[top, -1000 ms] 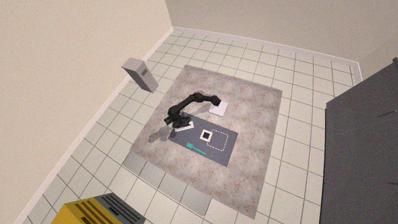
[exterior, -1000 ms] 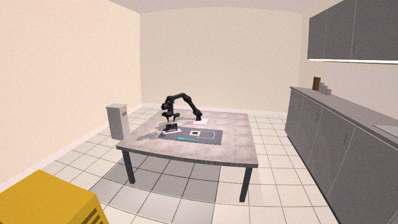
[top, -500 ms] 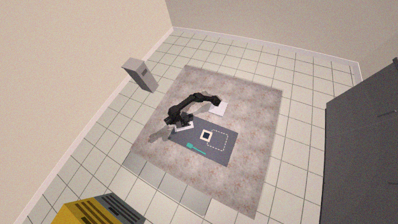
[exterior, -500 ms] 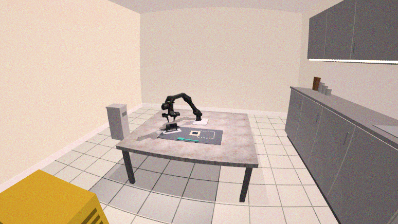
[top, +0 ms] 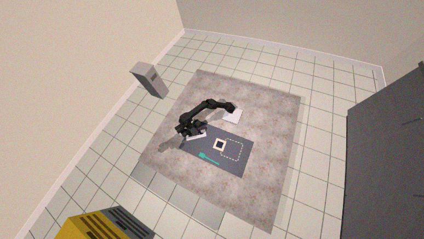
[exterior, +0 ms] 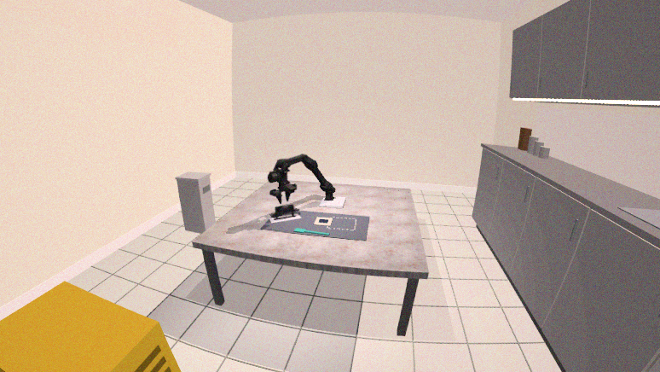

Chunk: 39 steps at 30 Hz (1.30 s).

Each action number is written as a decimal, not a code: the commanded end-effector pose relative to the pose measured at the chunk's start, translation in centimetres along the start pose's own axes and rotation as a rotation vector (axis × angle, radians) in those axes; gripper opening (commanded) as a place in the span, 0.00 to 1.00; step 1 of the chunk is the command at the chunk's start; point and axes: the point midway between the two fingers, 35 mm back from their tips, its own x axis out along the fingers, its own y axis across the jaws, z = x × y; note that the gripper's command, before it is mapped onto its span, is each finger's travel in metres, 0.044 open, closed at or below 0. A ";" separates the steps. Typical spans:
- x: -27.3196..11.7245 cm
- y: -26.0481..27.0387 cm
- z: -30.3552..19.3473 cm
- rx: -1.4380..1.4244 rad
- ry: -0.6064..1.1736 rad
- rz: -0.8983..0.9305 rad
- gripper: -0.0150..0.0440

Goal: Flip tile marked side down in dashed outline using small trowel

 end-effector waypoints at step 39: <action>0.4 0.2 0.1 -1.134 -0.003 0.004 0.71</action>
